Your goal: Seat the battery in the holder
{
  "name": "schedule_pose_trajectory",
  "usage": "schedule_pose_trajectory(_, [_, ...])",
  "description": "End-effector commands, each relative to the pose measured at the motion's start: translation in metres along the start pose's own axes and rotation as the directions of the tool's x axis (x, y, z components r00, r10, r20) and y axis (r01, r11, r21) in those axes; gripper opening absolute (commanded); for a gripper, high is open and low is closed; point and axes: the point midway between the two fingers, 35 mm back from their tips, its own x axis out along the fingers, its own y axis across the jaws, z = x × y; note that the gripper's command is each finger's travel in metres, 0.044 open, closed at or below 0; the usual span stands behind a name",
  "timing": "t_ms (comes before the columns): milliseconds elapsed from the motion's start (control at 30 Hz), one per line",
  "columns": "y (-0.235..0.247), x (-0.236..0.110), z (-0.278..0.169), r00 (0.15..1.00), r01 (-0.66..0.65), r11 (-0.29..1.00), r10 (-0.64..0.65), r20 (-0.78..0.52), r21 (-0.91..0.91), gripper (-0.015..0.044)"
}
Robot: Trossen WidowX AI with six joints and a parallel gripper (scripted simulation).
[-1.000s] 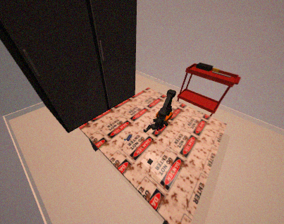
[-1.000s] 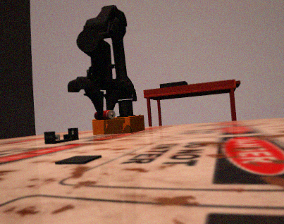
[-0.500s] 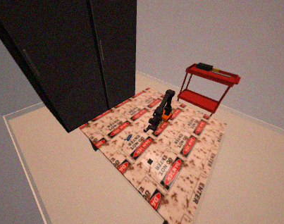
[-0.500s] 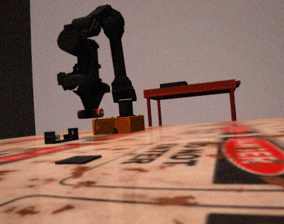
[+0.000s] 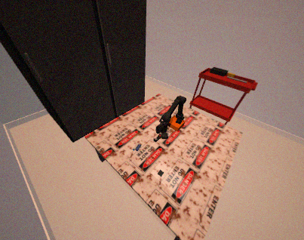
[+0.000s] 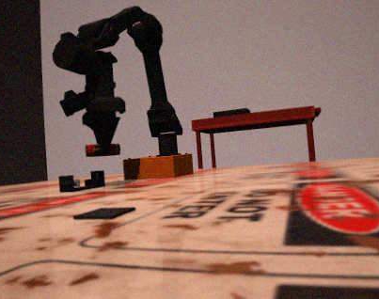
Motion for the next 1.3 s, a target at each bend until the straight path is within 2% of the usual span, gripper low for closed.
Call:
schedule_pose_trajectory(0, [-0.005,-0.003,0.011,1.000,-0.002,0.984,0.002,0.002,-0.178,0.0084])
schedule_pose_trajectory(200, [-0.014,-0.005,0.024,1.000,0.001,0.911,0.000,0.003,-0.413,0.0084])
schedule_pose_trajectory(500, [-0.029,-0.009,0.041,1.000,0.008,0.720,-0.004,0.007,-0.694,0.0084])
schedule_pose_trajectory(800, [-0.029,-0.008,0.040,1.000,0.007,0.712,-0.011,-0.001,-0.702,0.0084])
schedule_pose_trajectory(1267, [-0.033,0.025,0.036,0.975,0.002,0.720,-0.155,-0.158,-0.694,0.0084])
